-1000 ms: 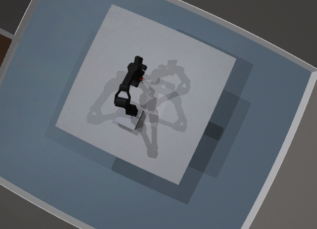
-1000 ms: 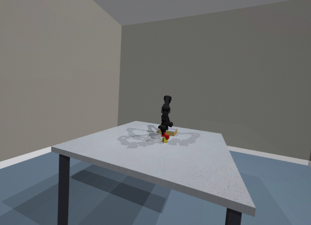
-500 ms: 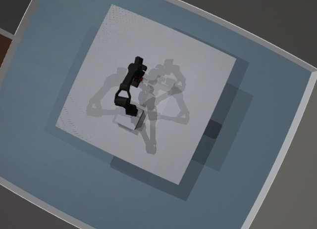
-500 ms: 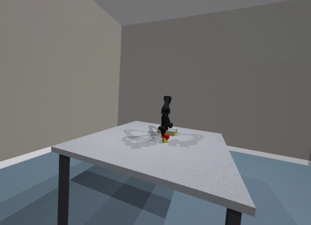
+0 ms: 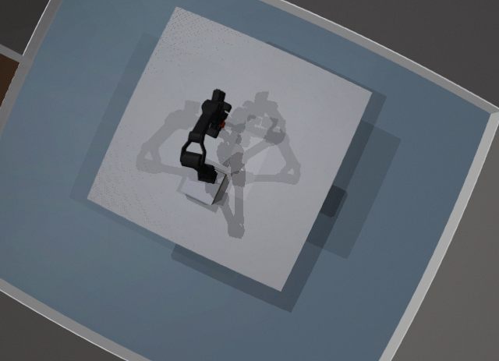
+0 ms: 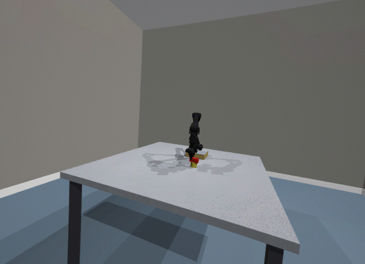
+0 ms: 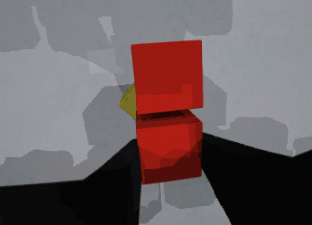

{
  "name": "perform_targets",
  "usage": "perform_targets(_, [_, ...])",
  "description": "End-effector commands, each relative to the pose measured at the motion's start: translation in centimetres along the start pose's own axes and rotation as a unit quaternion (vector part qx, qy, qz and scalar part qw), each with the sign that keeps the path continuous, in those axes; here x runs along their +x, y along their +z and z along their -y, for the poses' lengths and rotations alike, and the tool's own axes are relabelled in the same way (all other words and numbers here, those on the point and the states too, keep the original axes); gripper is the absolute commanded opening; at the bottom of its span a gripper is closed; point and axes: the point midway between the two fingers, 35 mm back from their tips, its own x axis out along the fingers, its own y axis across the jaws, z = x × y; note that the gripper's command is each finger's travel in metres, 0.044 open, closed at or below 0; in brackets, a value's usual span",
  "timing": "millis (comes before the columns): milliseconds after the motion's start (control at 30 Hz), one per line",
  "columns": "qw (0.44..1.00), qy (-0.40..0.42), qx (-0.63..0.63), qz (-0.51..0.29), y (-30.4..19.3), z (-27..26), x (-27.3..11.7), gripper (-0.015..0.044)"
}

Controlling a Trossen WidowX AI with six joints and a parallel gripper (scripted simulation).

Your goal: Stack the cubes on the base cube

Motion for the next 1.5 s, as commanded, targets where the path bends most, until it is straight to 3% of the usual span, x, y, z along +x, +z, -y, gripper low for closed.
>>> perform_targets(0, [1.0,0.001,0.002,0.001,0.0,0.0,0.1,0.0105])
perform_targets(33, [1.0,0.001,0.002,0.001,0.0,0.0,0.1,0.0105])
perform_targets(167, [1.0,0.001,0.002,0.001,0.0,0.0,0.1,0.0205])
perform_targets(1467, [1.0,0.0,0.0,0.0,0.0,0.0,-4.6,0.0205])
